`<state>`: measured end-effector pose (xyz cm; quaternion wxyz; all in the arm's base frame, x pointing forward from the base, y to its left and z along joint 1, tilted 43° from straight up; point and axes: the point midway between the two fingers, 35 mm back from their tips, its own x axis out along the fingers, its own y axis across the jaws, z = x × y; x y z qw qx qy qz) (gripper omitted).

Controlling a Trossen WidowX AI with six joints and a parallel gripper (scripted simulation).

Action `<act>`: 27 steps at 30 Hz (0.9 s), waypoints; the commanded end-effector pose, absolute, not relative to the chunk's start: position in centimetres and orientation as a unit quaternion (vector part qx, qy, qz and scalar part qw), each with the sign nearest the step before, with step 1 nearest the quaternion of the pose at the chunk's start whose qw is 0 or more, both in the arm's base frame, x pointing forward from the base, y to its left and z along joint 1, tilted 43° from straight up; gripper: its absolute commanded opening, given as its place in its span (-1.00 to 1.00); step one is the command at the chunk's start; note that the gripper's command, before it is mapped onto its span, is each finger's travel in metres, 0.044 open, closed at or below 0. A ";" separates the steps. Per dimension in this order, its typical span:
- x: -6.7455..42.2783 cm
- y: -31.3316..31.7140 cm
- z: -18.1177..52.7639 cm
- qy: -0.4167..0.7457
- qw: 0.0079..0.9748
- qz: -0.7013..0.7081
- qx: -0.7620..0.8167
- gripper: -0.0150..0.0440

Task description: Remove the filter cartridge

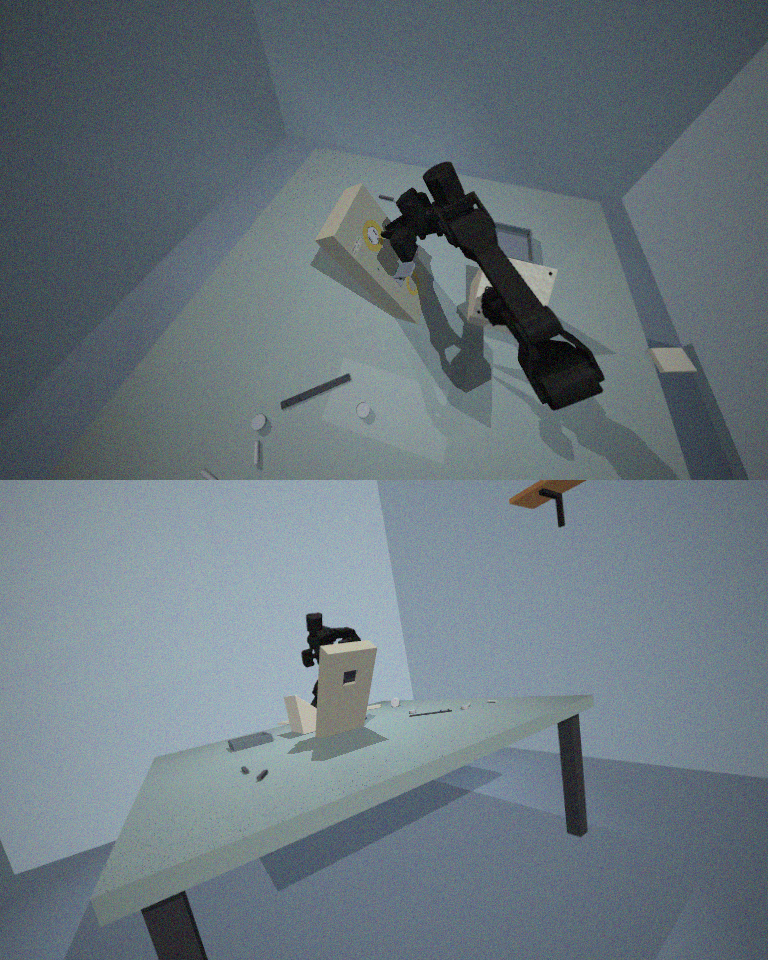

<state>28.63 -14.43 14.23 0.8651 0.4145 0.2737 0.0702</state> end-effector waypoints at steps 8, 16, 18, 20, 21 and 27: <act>30.0 -13.6 13.2 0.275 0.862 0.068 0.419 -0.10; 30.9 -13.1 12.9 0.272 0.863 0.069 0.420 -0.10; 30.8 -13.1 12.9 0.272 0.863 0.069 0.420 -0.10; 30.8 -13.1 12.8 0.272 0.863 0.069 0.420 -0.10; 30.7 -13.1 12.7 0.272 0.863 0.069 0.420 -0.10; 30.7 -13.0 12.6 0.272 0.863 0.069 0.420 -0.10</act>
